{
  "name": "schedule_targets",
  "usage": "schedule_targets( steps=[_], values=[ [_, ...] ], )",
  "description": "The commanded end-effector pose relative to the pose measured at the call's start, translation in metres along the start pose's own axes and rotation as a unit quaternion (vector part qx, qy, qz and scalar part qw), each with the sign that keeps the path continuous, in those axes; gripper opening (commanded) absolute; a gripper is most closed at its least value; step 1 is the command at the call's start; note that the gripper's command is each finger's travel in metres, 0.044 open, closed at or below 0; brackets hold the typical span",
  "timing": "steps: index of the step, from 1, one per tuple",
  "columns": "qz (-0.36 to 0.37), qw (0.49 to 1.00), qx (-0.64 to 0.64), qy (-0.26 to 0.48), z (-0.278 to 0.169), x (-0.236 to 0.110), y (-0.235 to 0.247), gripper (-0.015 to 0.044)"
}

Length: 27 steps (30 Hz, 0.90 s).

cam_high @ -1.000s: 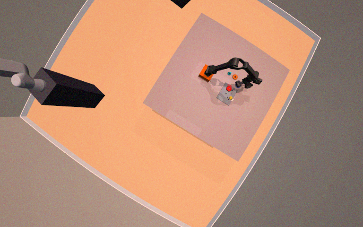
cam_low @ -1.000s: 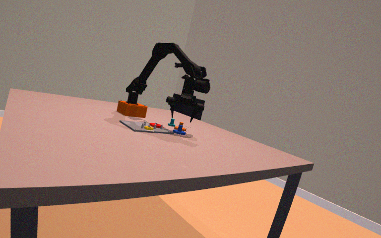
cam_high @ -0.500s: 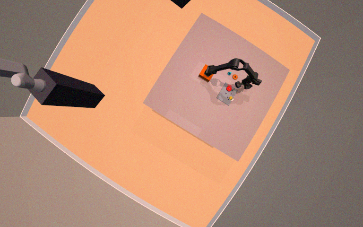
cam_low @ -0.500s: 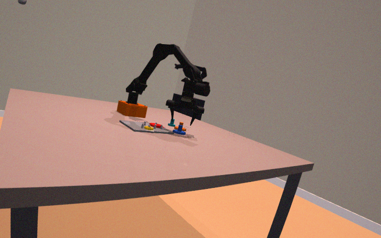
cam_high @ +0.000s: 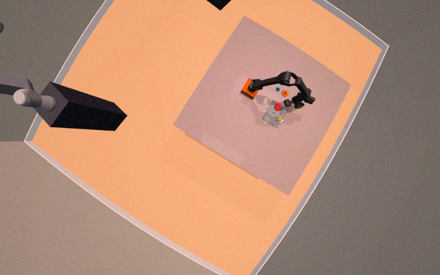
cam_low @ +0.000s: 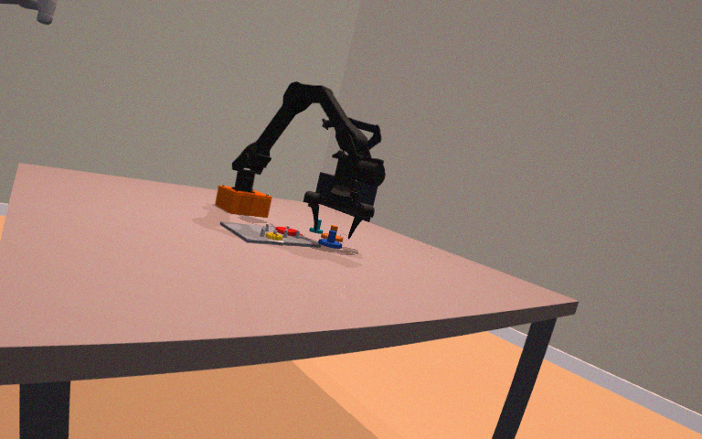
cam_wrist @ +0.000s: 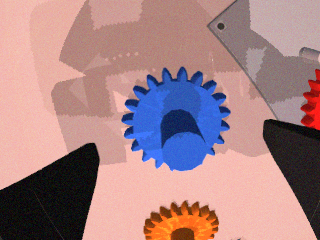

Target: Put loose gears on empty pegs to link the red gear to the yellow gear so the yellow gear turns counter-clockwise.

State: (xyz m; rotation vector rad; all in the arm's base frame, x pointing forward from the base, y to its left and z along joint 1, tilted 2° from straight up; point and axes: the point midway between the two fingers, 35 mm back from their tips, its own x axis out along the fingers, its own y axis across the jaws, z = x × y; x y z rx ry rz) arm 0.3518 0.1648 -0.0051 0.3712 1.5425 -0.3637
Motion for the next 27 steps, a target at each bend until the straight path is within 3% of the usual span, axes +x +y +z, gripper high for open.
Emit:
schedule_targets(
  steps=[1,13,21,27],
  values=[
    [0.001,1.0,0.002,0.001,-0.001,0.001,0.0,0.0387],
    [0.001,1.0,0.002,0.001,-0.001,0.001,0.0,0.0072],
    [0.001,1.0,0.002,0.001,-0.001,0.001,0.0,0.0],
    [0.002,1.0,0.002,0.001,0.001,-0.013,0.003,0.0]
  ],
)
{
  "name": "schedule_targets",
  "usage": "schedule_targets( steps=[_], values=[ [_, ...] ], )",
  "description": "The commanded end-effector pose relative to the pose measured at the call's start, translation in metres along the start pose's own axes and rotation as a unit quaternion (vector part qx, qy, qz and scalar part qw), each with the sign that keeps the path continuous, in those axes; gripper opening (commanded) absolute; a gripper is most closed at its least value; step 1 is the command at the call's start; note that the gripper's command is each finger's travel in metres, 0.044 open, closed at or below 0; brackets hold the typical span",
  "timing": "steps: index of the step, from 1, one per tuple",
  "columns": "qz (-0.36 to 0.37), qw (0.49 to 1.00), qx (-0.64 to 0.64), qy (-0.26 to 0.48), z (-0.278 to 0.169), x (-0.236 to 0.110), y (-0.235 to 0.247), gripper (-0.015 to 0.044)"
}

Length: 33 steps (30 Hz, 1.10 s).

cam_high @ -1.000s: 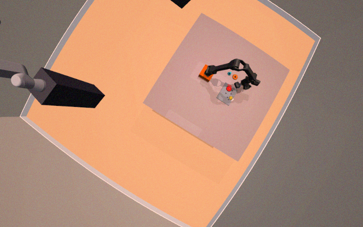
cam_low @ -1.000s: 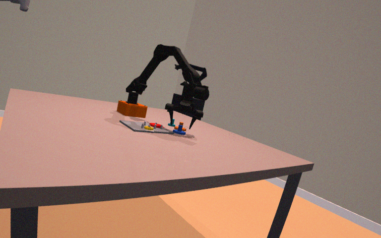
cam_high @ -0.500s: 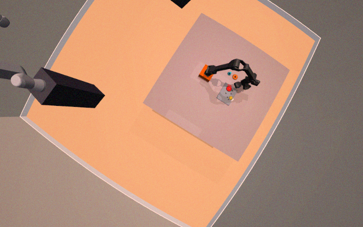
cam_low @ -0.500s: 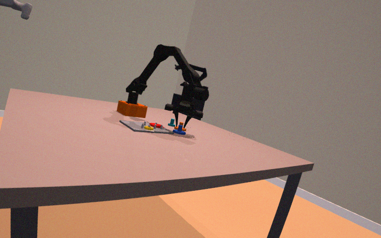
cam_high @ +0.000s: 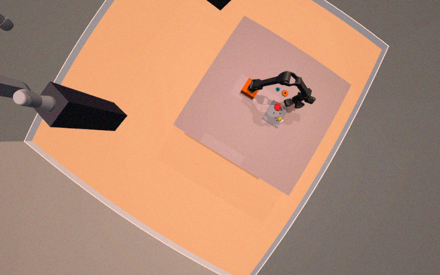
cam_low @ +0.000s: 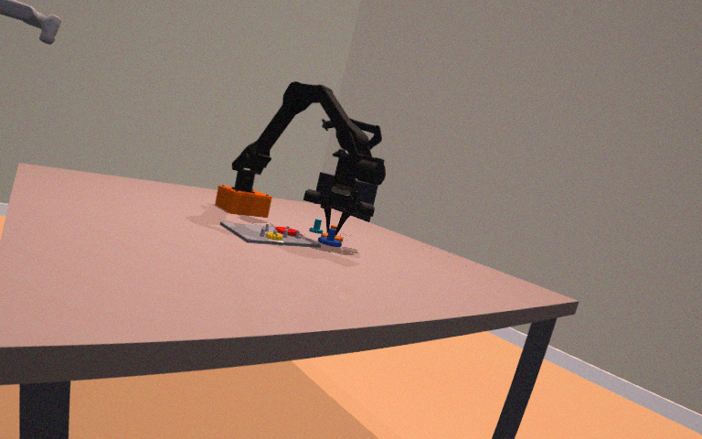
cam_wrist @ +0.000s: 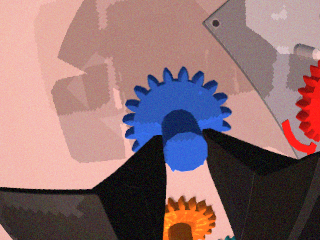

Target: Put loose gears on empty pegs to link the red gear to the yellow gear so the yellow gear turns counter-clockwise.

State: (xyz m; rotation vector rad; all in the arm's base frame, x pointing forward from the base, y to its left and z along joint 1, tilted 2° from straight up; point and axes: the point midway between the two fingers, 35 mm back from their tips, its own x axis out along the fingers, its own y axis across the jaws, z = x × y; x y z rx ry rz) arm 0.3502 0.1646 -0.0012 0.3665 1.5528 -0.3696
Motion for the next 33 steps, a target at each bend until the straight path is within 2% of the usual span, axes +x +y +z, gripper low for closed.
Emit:
schedule_targets(
  steps=[1,33],
  values=[
    [0.006,1.0,0.002,-0.003,0.002,-0.012,0.004,0.0],
    [0.006,1.0,0.001,-0.003,-0.001,-0.101,0.005,0.0]
  ],
)
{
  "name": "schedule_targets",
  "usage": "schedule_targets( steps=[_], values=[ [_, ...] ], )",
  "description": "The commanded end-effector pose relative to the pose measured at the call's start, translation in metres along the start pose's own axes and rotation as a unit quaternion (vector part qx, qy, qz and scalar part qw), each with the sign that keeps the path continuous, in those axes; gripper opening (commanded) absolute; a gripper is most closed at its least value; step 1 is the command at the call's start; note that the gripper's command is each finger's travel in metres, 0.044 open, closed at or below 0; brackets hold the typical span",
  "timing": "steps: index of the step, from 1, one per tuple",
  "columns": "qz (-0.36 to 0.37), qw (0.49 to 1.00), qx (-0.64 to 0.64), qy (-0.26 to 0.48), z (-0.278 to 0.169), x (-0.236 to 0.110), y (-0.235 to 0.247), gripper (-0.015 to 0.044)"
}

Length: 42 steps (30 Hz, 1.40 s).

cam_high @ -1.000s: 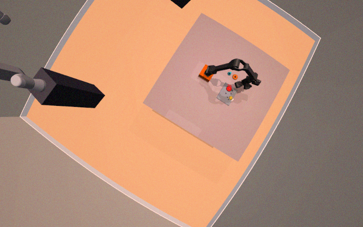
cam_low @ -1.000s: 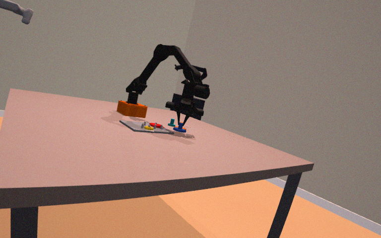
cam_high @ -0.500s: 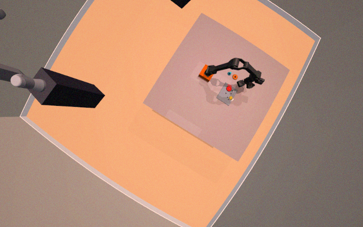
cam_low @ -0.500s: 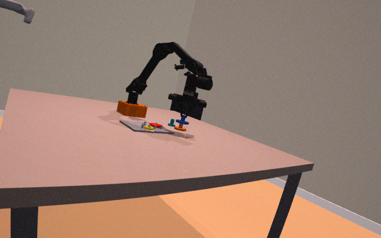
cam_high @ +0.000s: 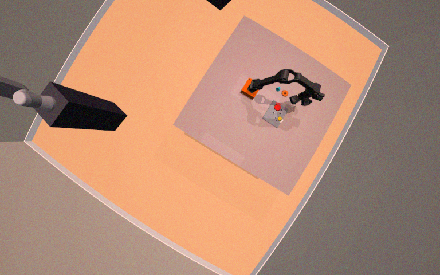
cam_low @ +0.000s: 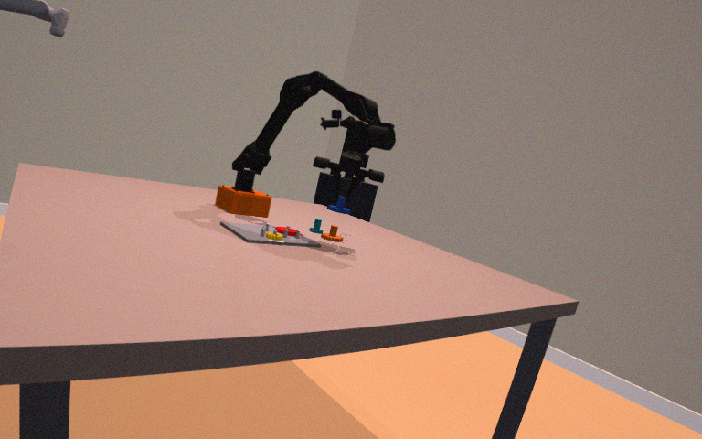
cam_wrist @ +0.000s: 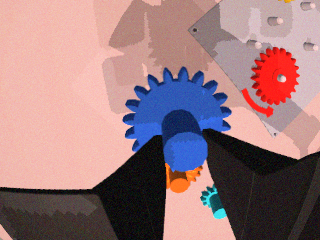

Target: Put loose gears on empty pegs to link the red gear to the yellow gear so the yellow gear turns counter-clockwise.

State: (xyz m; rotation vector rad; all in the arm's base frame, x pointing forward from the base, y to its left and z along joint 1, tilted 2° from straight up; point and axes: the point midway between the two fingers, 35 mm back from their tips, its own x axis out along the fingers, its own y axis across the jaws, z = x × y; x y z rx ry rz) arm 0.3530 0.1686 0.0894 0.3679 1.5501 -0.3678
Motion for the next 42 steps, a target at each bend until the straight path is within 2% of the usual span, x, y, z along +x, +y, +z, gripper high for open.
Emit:
schedule_targets(
  steps=[1,15,42],
  values=[
    [0.005,1.0,0.002,-0.002,-0.001,-0.013,0.0,0.0],
    [0.005,1.0,0.002,-0.002,-0.006,-0.048,-0.005,0.0],
    [0.003,1.0,0.002,-0.003,0.033,-0.011,-0.051,0.0]
  ],
)
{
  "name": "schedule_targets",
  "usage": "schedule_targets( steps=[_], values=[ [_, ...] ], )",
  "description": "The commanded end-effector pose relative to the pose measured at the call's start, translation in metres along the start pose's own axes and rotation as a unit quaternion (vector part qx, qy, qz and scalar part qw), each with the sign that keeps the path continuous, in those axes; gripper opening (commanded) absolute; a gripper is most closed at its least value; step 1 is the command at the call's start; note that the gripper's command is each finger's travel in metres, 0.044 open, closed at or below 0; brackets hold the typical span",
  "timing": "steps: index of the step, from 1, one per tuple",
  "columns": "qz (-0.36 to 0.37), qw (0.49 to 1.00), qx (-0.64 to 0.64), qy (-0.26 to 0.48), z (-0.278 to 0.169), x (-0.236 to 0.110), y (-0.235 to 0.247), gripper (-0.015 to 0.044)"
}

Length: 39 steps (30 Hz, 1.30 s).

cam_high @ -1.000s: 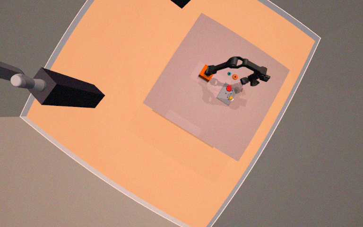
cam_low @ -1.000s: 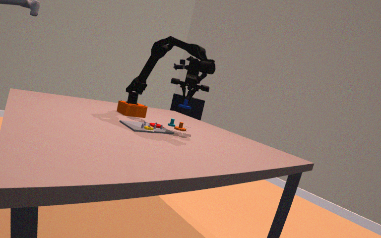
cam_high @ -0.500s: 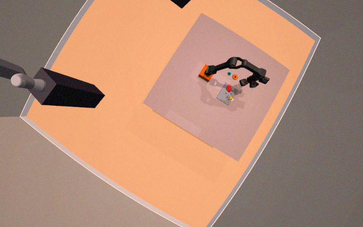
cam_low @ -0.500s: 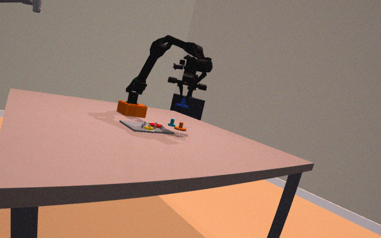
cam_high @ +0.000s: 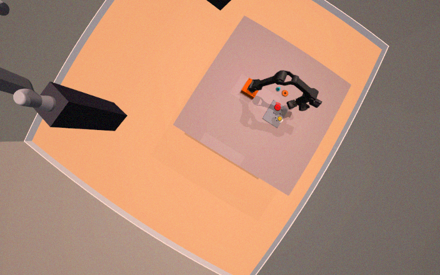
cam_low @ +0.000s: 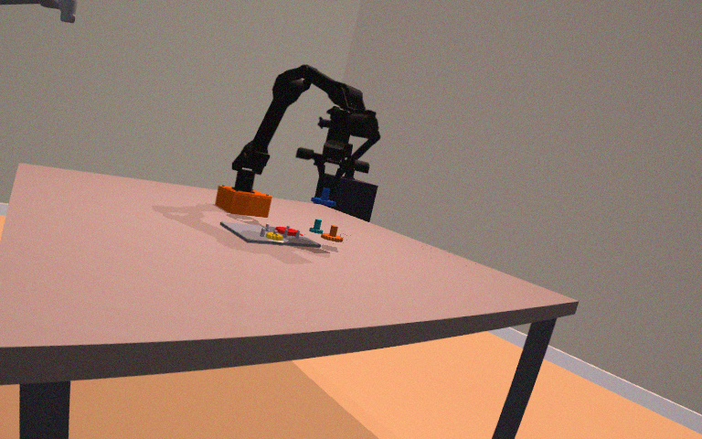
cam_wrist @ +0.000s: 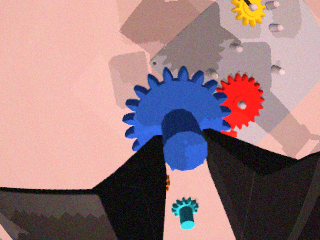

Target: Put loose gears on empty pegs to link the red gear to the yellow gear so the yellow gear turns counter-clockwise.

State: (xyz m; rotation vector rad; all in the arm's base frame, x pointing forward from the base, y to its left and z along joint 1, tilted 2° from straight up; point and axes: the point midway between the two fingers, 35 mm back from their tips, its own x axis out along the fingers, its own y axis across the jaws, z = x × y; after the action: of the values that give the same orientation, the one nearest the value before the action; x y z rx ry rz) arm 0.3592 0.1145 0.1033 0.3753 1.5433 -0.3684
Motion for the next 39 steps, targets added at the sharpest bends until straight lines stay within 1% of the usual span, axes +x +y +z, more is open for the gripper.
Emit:
schedule_targets(
  steps=[1,32,39],
  values=[
    [0.0,1.0,-0.001,-0.001,0.005,0.005,-0.007,0.0],
    [-0.002,1.0,-0.001,-0.002,0.033,0.05,-0.074,0.0],
    [-0.003,1.0,-0.001,-0.002,0.034,0.051,-0.078,0.0]
  ],
)
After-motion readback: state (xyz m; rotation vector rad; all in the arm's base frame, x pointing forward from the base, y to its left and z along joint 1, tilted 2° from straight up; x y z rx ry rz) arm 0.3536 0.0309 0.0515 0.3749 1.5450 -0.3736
